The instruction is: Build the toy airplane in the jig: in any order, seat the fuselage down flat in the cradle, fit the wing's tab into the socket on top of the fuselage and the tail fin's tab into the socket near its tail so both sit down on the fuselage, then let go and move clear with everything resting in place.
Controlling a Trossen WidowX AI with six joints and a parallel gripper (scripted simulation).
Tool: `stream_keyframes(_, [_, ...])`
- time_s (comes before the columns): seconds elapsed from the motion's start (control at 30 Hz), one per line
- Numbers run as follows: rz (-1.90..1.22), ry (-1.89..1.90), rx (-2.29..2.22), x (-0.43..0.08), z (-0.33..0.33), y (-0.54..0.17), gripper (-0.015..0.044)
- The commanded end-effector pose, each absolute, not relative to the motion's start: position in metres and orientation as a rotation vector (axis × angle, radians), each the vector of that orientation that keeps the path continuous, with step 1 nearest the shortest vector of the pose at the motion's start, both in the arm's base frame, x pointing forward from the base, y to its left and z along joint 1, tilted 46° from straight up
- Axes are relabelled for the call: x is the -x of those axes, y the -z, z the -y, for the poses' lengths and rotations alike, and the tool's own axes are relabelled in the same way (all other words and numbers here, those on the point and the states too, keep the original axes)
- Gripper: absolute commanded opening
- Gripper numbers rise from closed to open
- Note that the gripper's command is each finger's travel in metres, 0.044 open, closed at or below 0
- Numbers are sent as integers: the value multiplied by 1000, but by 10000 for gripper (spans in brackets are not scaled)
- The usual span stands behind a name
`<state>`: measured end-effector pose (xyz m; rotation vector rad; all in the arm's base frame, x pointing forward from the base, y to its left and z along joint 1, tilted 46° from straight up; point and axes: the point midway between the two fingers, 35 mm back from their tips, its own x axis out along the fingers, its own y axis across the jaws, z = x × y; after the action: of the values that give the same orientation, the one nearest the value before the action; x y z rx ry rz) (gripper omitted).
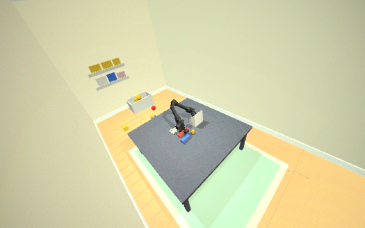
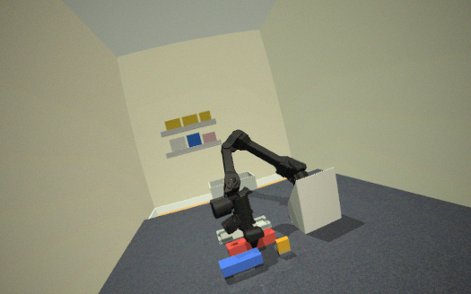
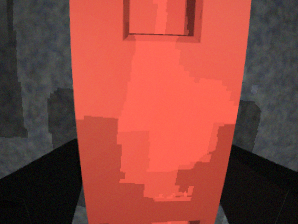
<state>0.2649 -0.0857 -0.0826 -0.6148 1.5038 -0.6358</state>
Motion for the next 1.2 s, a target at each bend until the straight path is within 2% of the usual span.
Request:
stream_keyframes(0.0, [-1504,634,622,-265,86,83,197])
stream_keyframes(0.2, [-1504,634,622,-265,86,83,157])
stream_keyframes(0.4, [-1504,630,619,-268,78,77,0])
stream_keyframes(1.17, [-1505,619,610,-275,27,33,0])
